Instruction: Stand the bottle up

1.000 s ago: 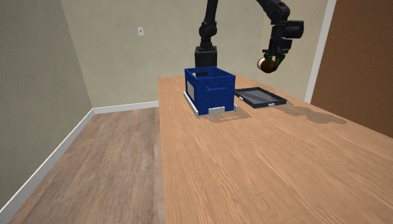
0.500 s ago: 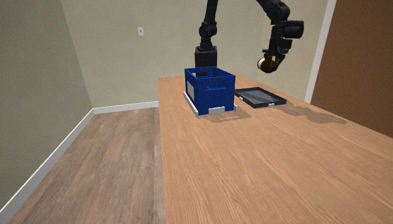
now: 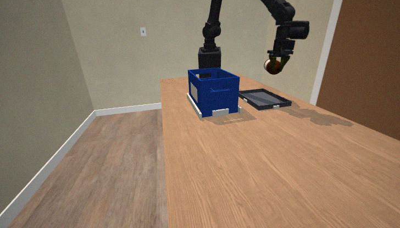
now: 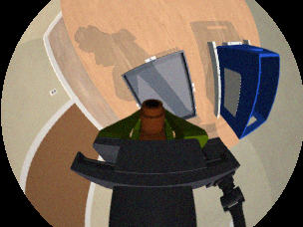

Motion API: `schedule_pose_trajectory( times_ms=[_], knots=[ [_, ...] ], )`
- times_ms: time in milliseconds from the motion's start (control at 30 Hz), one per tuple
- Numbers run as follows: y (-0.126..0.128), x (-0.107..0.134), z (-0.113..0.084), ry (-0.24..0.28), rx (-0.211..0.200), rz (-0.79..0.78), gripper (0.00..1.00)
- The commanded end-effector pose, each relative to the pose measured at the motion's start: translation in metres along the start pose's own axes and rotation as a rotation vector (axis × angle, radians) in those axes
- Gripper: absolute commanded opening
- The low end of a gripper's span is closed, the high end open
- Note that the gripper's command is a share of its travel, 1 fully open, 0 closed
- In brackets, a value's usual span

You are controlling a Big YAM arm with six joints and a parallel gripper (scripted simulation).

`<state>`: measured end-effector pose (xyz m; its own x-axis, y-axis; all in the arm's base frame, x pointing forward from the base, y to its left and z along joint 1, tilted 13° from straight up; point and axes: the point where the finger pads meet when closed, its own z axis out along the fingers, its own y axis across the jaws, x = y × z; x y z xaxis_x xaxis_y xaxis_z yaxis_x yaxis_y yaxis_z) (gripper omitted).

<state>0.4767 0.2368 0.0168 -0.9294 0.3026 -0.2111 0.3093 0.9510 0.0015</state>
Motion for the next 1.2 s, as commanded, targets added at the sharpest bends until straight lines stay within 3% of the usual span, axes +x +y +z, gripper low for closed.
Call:
schedule_pose_trajectory(
  times_ms=[0, 333, 1167],
  knots=[
    [0.0248, -0.0208, -0.0431, -0.056, -0.066, 0.076, 0.0],
    [0.0248, -0.0208, -0.0431, -0.052, -0.069, 0.172, 0.0],
    [0.0248, -0.0208, -0.0431, -0.052, -0.069, 0.169, 0.0]
  ],
)
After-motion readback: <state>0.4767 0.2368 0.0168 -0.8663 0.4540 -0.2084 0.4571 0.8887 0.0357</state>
